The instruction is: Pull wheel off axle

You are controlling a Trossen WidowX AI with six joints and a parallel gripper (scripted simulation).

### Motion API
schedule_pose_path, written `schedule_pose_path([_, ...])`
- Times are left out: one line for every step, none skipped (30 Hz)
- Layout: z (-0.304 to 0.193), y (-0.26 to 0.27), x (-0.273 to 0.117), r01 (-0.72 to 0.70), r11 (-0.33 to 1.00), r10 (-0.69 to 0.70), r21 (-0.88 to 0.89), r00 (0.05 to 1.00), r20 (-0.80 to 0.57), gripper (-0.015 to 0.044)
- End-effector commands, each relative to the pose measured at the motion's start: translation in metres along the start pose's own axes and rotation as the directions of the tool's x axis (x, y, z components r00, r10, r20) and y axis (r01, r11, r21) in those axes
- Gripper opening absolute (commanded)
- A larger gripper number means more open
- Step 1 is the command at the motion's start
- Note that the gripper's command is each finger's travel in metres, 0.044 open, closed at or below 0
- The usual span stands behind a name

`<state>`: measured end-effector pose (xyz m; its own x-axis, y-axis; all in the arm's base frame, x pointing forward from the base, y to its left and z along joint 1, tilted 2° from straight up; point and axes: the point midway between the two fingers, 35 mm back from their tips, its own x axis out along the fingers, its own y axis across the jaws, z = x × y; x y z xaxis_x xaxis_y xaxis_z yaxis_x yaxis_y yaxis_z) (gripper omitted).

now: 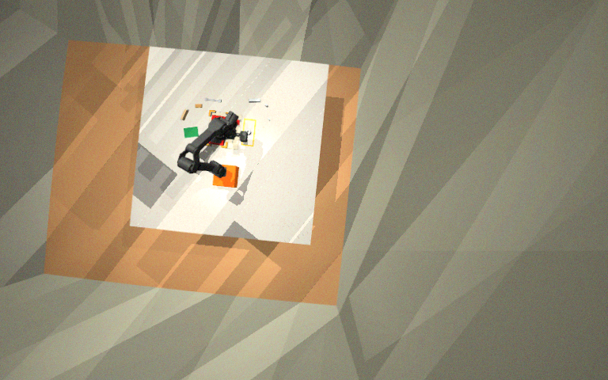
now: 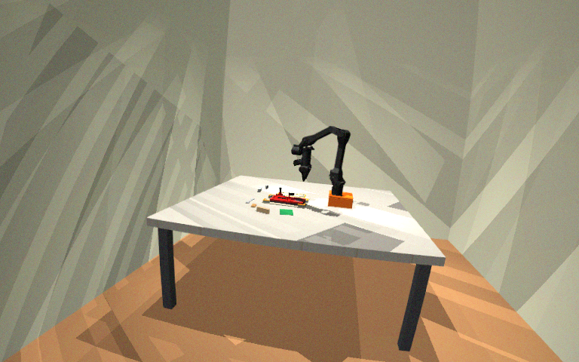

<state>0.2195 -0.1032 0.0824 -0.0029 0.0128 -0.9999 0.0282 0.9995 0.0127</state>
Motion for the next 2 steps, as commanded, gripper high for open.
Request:
schedule_pose_path([-0.0005,-0.0002,-0.0002,0.002,1.000,-0.002,-0.004,1.000,-0.002,0.0440])
schedule_pose_path([-0.0005,-0.0002,-0.0002,0.002,1.000,-0.002,-0.004,1.000,-0.002,0.0440])
